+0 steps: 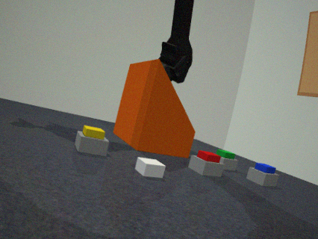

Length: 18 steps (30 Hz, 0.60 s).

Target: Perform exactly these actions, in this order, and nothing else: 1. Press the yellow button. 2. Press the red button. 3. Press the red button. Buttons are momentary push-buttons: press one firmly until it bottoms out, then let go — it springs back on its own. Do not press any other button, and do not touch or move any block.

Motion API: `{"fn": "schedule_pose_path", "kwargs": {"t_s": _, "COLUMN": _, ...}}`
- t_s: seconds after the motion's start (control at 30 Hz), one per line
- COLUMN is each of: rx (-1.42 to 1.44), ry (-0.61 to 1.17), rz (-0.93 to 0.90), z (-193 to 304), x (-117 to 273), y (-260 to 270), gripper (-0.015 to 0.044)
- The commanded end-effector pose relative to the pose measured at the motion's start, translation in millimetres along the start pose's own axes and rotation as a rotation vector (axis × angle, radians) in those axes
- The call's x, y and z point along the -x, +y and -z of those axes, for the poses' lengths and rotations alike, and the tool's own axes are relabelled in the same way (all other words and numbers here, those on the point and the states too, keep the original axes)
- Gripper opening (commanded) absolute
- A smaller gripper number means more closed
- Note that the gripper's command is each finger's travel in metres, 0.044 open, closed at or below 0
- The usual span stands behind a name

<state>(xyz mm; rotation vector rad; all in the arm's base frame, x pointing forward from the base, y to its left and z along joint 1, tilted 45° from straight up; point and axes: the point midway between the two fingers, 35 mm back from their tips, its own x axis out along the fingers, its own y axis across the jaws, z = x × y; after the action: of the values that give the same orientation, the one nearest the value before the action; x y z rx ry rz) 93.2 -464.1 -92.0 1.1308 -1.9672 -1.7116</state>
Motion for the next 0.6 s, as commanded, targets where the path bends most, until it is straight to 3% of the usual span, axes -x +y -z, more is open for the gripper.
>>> {"fn": "schedule_pose_path", "kwargs": {"t_s": 0.0, "rx": 0.023, "ry": 0.004, "rz": 0.008, "z": 0.5, "x": 0.7, "y": -1.5, "gripper": 0.04}}
{"fn": "schedule_pose_path", "kwargs": {"t_s": 0.2, "rx": 0.761, "ry": 0.191, "rz": 0.25, "z": 6.3, "x": 31.6, "y": -49.4, "gripper": 0.04}}
{"fn": "schedule_pose_path", "kwargs": {"t_s": 0.43, "rx": 1.66, "ry": 0.611, "rz": 0.496, "z": -16.3, "x": 91.3, "y": -103.4, "gripper": 0.04}}
{"fn": "schedule_pose_path", "kwargs": {"t_s": 0.57, "rx": 1.873, "ry": 0.762, "rz": 0.545, "z": -27.3, "x": 109.9, "y": -113.8, "gripper": 0.04}}
